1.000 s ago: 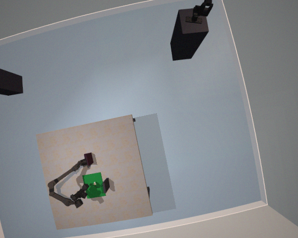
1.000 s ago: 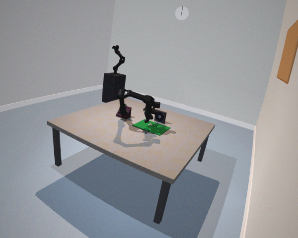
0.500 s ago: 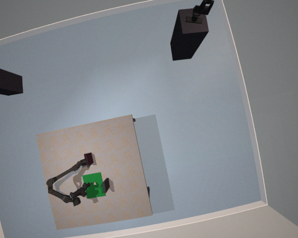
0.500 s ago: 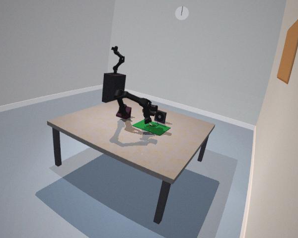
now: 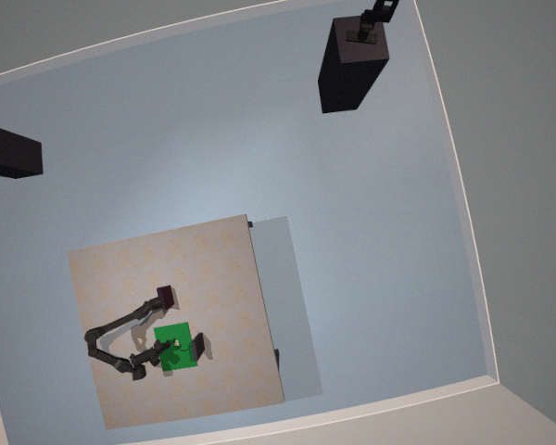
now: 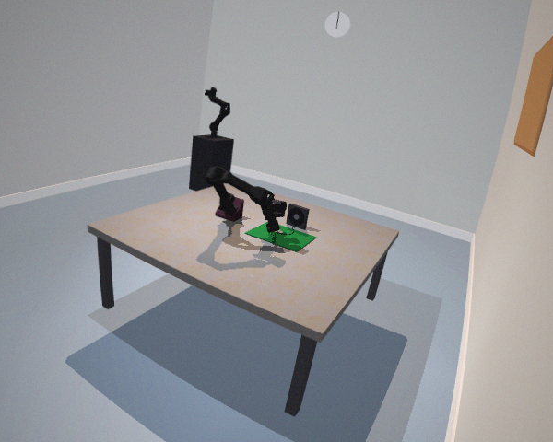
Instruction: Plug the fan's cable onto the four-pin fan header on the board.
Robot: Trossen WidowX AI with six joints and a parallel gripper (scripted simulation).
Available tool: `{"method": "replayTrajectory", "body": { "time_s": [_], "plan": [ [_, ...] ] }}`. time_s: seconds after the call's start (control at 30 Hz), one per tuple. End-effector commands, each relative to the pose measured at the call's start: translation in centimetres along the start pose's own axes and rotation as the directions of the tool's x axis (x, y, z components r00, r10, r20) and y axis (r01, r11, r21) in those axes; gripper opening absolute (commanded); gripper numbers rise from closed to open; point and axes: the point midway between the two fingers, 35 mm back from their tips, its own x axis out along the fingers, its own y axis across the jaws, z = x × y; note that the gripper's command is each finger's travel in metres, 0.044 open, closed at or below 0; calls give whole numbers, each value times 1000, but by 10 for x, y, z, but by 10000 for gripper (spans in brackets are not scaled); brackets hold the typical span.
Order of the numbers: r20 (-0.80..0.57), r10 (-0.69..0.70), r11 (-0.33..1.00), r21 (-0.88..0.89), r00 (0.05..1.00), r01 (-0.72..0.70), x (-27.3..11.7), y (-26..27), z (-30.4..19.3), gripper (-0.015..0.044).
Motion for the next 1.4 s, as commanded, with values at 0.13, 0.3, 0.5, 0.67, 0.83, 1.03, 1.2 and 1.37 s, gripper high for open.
{"method": "replayTrajectory", "body": {
  "time_s": [0.13,0.3,0.5,0.67,0.83,1.03,1.2,1.37],
  "plan": [
    [115,32,999,-13,993,-31,2,-1,-2,0],
    [190,42,999,-26,981,-38,3,-2,-2,0],
    [280,47,998,-45,959,-36,2,-4,-2,0],
    [354,44,998,-62,934,-23,1,-6,-2,0],
    [425,36,997,-80,904,-2,-2,-8,-3,0],
    [506,20,994,-100,862,35,-5,-10,-4,0],
    [570,4,990,-116,822,76,-9,-12,-6,0],
    [629,-16,984,-129,777,124,-14,-13,-7,0]
  ]
}}
